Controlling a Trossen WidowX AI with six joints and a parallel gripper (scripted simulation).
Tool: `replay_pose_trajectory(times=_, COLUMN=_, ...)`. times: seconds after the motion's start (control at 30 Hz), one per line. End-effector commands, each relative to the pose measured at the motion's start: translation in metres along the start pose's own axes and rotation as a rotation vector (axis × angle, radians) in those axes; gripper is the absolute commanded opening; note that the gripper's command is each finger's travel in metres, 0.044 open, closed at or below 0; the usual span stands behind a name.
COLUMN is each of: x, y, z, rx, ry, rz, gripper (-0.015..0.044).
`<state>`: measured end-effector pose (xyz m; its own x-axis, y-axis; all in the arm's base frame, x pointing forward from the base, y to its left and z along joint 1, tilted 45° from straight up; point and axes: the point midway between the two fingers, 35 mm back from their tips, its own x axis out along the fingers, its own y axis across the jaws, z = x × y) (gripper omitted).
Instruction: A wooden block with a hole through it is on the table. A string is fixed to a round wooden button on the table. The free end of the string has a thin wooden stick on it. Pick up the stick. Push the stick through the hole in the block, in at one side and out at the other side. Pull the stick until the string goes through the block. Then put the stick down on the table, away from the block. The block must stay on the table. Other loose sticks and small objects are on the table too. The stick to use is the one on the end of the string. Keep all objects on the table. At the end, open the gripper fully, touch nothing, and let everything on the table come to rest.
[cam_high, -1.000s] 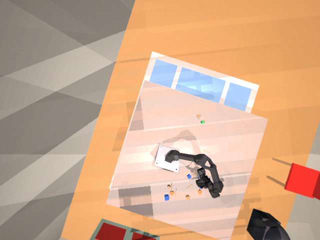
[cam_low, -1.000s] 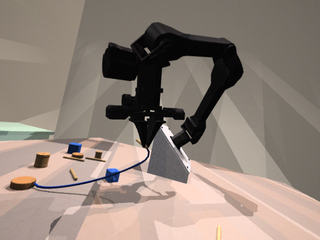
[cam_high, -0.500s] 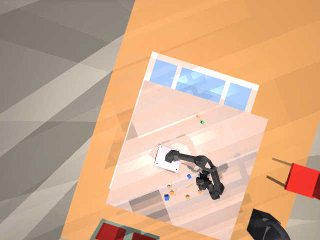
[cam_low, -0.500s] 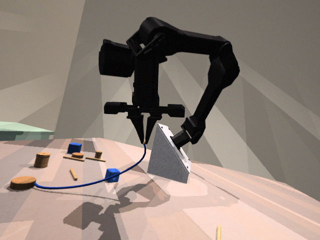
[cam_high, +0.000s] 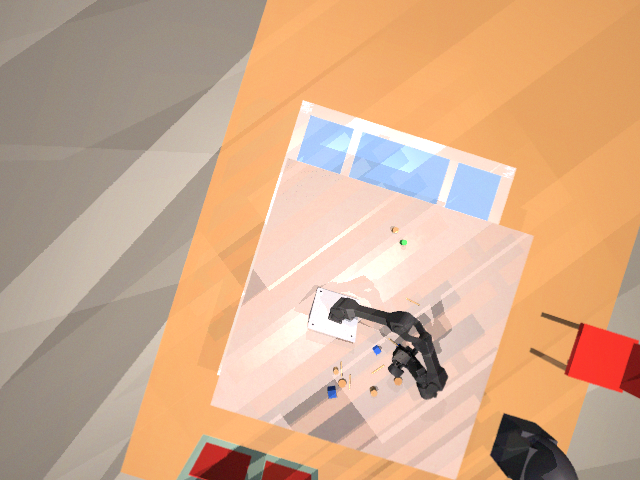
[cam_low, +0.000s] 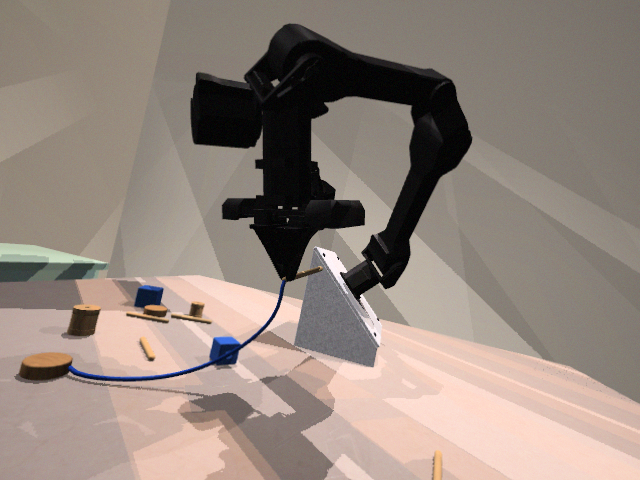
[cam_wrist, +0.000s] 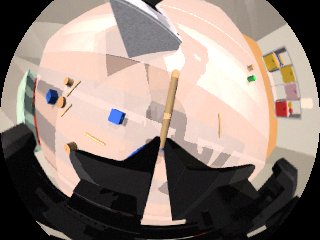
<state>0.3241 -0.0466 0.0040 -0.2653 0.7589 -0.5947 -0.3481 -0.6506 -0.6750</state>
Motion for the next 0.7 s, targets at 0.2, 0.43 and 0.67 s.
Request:
replay_pose_trajectory(times=0.2, x=-0.002, y=0.002, z=0.0, rx=0.12, ry=-0.009, rz=-0.001, gripper=0.0)
replay_pose_trajectory(times=0.43, x=-0.003, y=-0.007, z=-0.007, rx=-0.101, ry=-0.015, rz=0.073, gripper=0.0)
replay_pose_trajectory(times=0.67, x=-0.004, y=-0.014, z=-0.011, rx=-0.24, ry=-0.024, rz=0.119, gripper=0.0)
